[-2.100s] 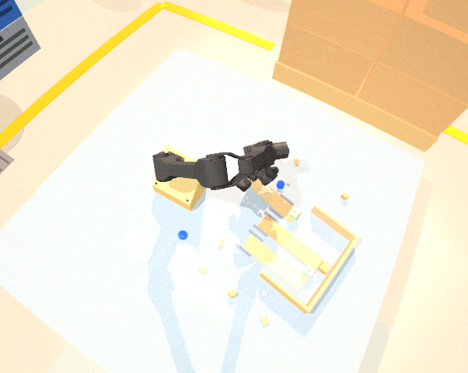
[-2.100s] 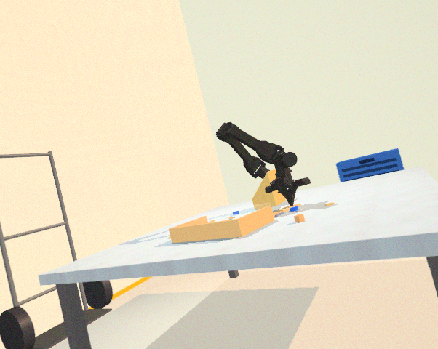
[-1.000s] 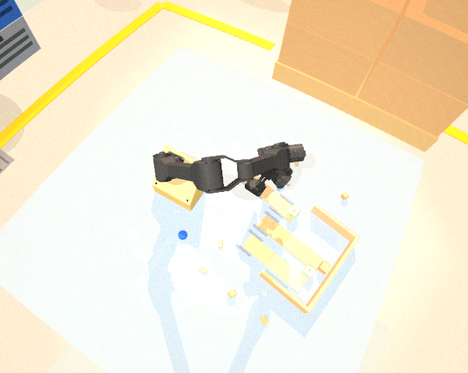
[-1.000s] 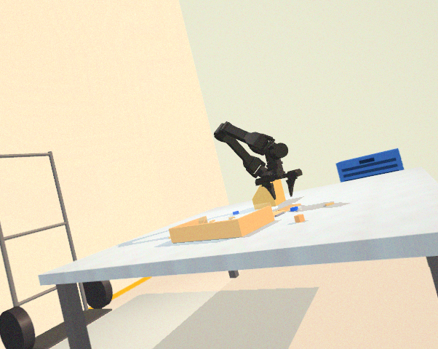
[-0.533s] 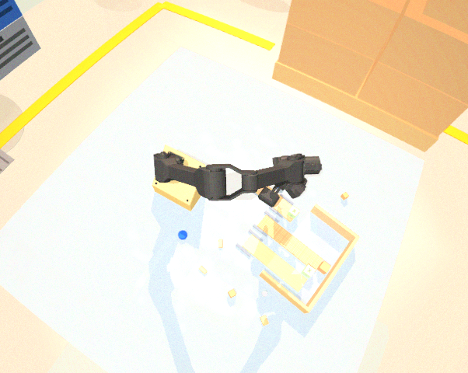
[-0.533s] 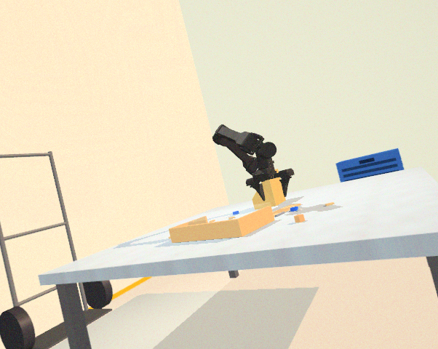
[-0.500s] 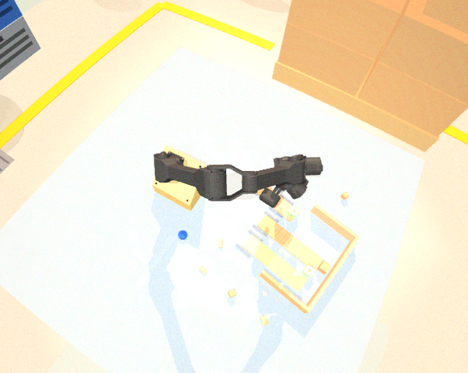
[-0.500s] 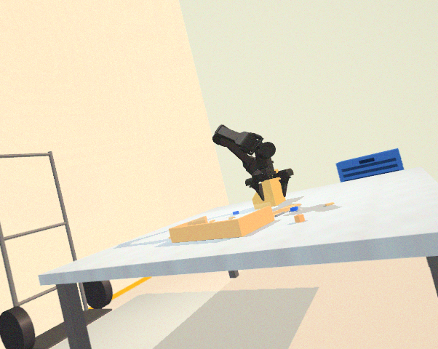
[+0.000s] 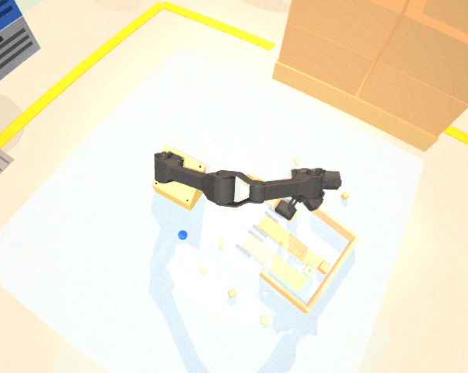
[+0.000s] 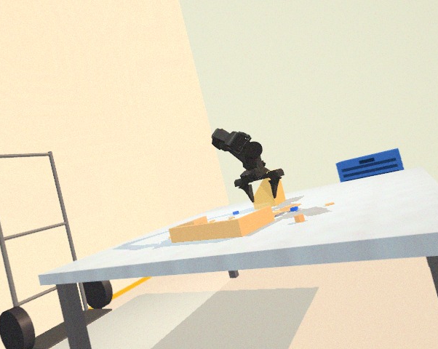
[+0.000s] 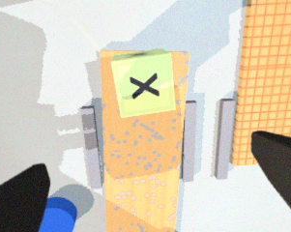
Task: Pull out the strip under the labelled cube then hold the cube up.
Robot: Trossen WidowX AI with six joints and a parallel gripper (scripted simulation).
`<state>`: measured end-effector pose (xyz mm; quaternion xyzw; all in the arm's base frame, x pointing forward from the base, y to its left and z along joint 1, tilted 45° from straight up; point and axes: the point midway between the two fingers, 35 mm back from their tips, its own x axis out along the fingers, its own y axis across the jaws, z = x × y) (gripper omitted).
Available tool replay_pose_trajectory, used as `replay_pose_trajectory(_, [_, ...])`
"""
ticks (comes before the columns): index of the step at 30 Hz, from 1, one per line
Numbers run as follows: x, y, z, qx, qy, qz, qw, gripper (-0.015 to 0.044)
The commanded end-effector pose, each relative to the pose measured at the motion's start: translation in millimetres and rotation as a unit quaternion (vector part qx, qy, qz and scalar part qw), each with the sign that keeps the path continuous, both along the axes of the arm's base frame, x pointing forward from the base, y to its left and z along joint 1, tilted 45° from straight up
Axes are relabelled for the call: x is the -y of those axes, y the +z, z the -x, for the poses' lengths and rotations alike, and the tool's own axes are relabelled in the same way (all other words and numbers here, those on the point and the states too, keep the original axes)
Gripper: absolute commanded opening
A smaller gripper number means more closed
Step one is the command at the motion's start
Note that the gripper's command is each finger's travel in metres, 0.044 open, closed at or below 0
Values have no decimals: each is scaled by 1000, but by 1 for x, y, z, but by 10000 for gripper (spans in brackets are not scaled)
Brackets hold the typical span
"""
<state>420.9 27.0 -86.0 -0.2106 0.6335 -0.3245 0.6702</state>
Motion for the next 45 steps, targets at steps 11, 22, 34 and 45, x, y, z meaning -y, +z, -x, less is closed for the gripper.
replay_pose_trajectory(11, [11, -2, -23, -2, 2, 2, 1000, 256])
replay_pose_trajectory(22, [24, -15, -23, -2, 2, 2, 1000, 250])
replay_pose_trajectory(34, [38, -28, -23, -2, 2, 3, 1000, 250])
replay_pose_trajectory(45, [44, -32, -24, 2, -1, 1, 1000, 198])
